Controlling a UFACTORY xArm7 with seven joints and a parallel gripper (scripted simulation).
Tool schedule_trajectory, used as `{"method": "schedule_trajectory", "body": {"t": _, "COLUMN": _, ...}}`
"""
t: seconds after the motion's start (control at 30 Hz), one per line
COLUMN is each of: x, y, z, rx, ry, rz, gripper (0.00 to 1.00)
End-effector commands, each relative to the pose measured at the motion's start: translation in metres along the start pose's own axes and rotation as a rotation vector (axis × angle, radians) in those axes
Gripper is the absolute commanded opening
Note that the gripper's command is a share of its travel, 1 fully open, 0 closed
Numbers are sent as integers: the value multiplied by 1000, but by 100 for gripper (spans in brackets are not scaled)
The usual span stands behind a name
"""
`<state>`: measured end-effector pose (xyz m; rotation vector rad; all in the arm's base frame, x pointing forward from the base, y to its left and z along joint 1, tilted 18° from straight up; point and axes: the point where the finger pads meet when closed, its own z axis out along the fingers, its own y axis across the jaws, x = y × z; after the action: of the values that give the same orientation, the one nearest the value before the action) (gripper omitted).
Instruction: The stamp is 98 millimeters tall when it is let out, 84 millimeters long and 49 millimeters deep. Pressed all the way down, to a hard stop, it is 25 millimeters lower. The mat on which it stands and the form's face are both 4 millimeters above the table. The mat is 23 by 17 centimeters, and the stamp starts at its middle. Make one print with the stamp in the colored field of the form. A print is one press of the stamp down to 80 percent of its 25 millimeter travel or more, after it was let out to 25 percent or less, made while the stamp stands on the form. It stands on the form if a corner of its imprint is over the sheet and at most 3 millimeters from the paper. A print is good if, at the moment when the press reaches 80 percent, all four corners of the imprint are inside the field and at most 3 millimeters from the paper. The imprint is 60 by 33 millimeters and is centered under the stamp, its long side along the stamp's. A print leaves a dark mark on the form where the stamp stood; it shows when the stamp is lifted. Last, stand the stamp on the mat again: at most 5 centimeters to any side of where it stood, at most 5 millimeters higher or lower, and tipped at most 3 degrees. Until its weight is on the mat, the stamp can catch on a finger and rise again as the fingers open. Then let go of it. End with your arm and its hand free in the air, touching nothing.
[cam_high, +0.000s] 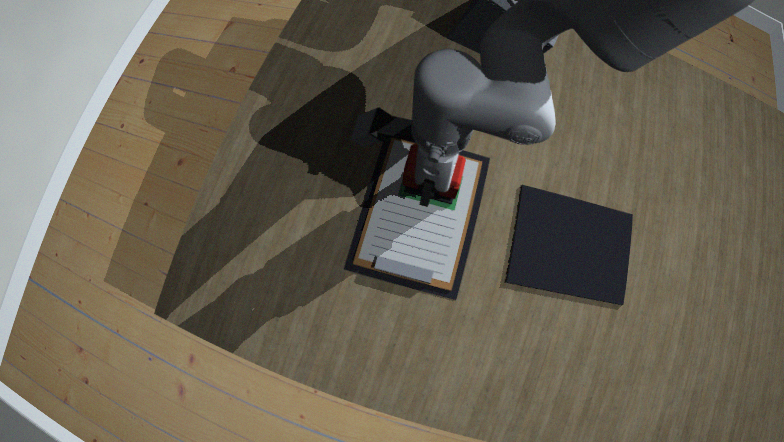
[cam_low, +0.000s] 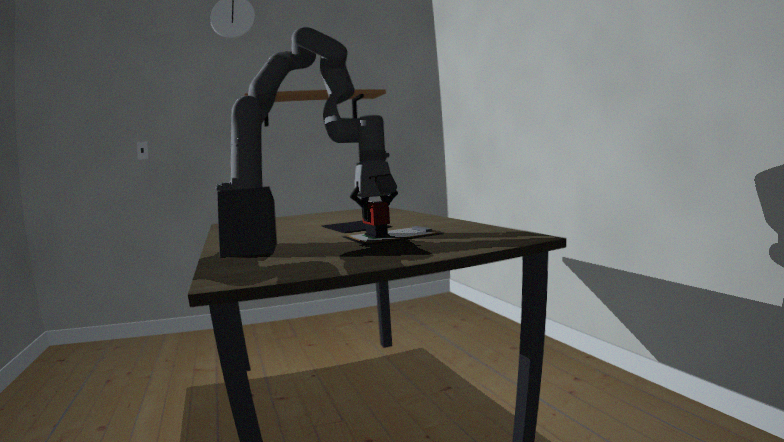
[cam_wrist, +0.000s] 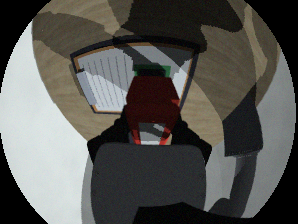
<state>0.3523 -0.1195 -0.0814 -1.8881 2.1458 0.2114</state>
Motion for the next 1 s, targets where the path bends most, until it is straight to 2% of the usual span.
{"method": "schedule_trajectory", "body": {"t": 0.0, "x": 1, "y": -1, "z": -1, "rx": 3, "ry": 2, "rz": 0, "gripper": 32}}
{"method": "schedule_trajectory", "body": {"t": 0.17, "x": 1, "y": -1, "z": 2, "rx": 3, "ry": 2, "rz": 0, "gripper": 32}}
{"method": "schedule_trajectory", "body": {"t": 0.47, "x": 1, "y": -1, "z": 22, "rx": 3, "ry": 2, "rz": 0, "gripper": 32}}
{"method": "schedule_trajectory", "body": {"t": 0.97, "x": 1, "y": -1, "z": 22, "rx": 3, "ry": 2, "rz": 0, "gripper": 32}}
